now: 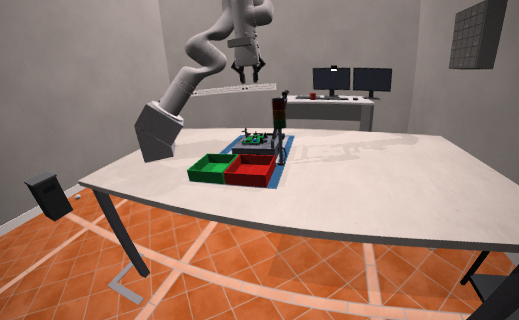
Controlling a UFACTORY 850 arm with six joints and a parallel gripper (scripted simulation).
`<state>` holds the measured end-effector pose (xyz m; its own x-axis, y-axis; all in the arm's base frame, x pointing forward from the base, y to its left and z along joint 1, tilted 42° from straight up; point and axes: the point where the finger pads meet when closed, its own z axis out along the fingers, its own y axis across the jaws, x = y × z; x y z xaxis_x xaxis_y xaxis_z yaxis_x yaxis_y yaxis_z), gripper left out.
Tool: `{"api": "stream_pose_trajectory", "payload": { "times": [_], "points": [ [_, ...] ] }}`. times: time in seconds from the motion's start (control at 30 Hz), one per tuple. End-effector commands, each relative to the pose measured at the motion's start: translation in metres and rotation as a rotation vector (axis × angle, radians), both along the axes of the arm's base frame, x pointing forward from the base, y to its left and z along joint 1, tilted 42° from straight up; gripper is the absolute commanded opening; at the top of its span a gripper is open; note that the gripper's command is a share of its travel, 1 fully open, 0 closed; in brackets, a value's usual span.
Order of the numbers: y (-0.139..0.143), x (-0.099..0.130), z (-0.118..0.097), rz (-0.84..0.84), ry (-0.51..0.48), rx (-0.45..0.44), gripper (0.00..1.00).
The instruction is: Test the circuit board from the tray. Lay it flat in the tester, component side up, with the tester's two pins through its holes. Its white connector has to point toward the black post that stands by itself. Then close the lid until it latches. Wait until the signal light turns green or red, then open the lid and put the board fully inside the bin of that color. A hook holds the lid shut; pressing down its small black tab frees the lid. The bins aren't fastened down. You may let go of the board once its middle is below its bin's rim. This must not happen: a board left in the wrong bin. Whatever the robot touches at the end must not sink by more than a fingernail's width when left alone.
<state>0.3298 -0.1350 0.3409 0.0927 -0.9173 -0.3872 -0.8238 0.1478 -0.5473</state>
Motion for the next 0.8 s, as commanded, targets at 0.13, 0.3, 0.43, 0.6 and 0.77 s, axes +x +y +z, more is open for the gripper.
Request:
{"api": "stream_pose_trajectory", "payload": {
  "times": [0.13,0.3,0.43,0.6,0.77],
  "points": [
    [-0.004,0.021,0.014,0.0,-0.001,-0.001,0.52],
    [-0.008,0.042,0.029,0.0,-0.001,-0.001,0.52],
    [-0.014,0.075,0.051,0.0,-0.001,-0.001,0.52],
    [-0.02,0.108,0.072,0.0,-0.001,-0.001,0.52],
    [-0.022,0.119,0.08,0.0,-0.001,-0.001,0.52]
  ]
}}
